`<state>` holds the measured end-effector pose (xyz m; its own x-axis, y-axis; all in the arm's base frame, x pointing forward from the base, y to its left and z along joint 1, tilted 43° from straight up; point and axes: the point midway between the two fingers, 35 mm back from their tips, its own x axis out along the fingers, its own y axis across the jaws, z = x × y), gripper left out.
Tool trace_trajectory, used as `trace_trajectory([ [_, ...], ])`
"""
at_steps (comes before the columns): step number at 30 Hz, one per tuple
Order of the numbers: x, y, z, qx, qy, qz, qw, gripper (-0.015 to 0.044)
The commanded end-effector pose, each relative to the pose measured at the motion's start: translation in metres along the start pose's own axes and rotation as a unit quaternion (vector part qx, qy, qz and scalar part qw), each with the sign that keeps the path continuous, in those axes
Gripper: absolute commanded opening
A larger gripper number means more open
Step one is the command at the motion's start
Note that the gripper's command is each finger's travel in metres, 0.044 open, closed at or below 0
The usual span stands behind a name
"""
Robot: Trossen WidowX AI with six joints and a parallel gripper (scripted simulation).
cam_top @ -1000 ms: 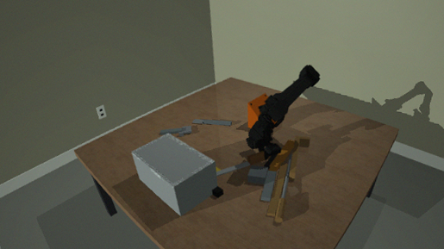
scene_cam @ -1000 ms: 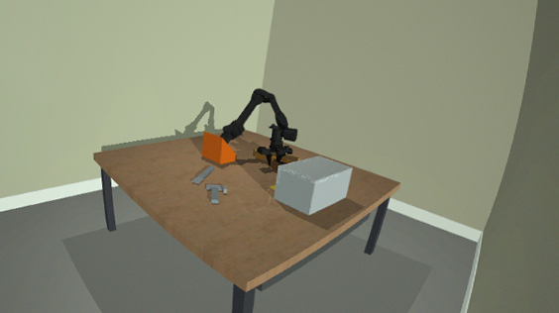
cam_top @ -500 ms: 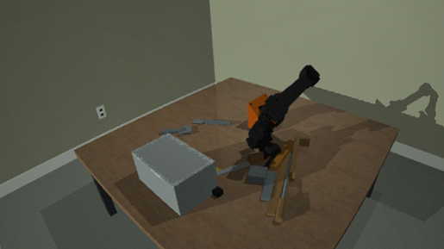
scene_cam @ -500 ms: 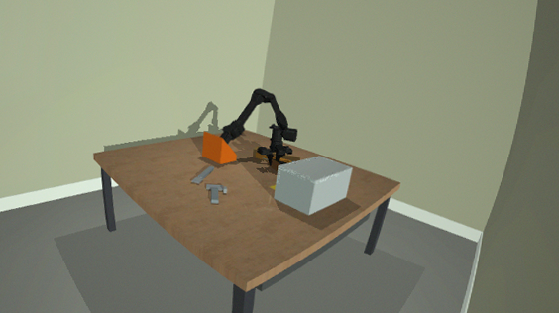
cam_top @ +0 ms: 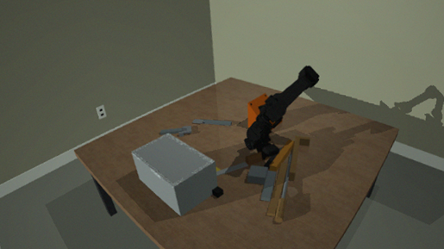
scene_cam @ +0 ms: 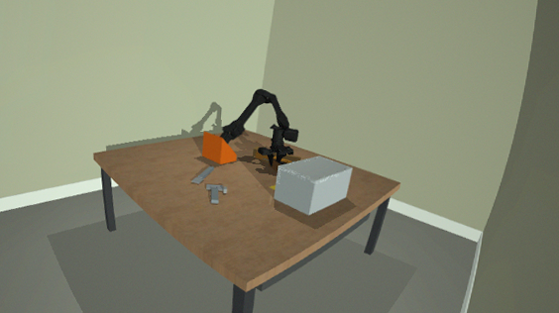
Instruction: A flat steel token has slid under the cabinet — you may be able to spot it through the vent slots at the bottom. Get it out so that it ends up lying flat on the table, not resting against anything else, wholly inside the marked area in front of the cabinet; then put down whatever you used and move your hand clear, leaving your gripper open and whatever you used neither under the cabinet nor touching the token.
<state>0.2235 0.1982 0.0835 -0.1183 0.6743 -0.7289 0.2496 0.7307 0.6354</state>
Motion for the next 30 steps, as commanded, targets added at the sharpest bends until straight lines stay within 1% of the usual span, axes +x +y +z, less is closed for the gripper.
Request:
trace_trajectory([
  [1, 0.000, 0.001, 0.005, -0.002, 0.001, 0.001, 1.000, 0.0000],
  [30, 0.000, 0.003, 0.040, -0.004, 0.001, 0.001, 1.000, 0.0000],
])
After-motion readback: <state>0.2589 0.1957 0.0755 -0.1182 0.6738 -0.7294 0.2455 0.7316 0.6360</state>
